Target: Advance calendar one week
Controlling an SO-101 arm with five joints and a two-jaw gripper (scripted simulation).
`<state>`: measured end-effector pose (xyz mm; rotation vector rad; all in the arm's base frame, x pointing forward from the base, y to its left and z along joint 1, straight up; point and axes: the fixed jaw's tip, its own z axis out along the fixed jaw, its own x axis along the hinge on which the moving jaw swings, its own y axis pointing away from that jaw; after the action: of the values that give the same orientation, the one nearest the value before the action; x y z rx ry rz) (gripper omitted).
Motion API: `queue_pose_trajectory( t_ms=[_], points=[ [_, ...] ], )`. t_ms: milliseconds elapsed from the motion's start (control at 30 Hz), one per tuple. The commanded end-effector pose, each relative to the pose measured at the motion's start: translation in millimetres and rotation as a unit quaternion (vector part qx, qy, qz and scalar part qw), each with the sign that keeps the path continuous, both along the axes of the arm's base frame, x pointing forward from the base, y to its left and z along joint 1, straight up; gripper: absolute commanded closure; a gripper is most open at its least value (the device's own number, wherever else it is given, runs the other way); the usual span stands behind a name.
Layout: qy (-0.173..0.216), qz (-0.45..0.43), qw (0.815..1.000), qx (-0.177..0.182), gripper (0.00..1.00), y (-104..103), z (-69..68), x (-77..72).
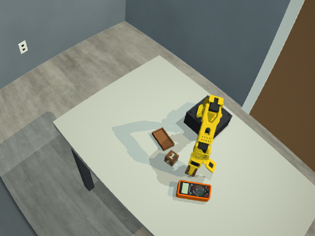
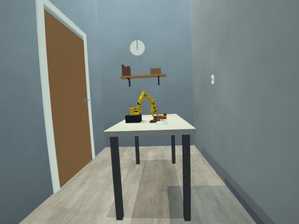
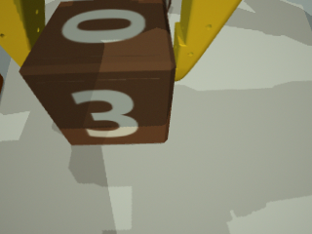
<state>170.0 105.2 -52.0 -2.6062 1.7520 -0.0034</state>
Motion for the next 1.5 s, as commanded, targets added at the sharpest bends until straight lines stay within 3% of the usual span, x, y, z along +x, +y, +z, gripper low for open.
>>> queue_pose_trajectory(
  t_ms=[0,533,1167,1467],
  points=[
    [0.008,-0.001,1.0,-0.004,0.73,-2.3,-2.0,-0.3],
    [0.008,-0.001,1.0,-0.004,0.75,-2.2,-2.0,-0.1],
    [0.008,-0.001,1.0,-0.004,0.98,-2.2,-2.0,-0.1],
    [0.008,-0.001,1.0,-0.004,1.0,-2.2,-2.0,-0.1]
  ],
)
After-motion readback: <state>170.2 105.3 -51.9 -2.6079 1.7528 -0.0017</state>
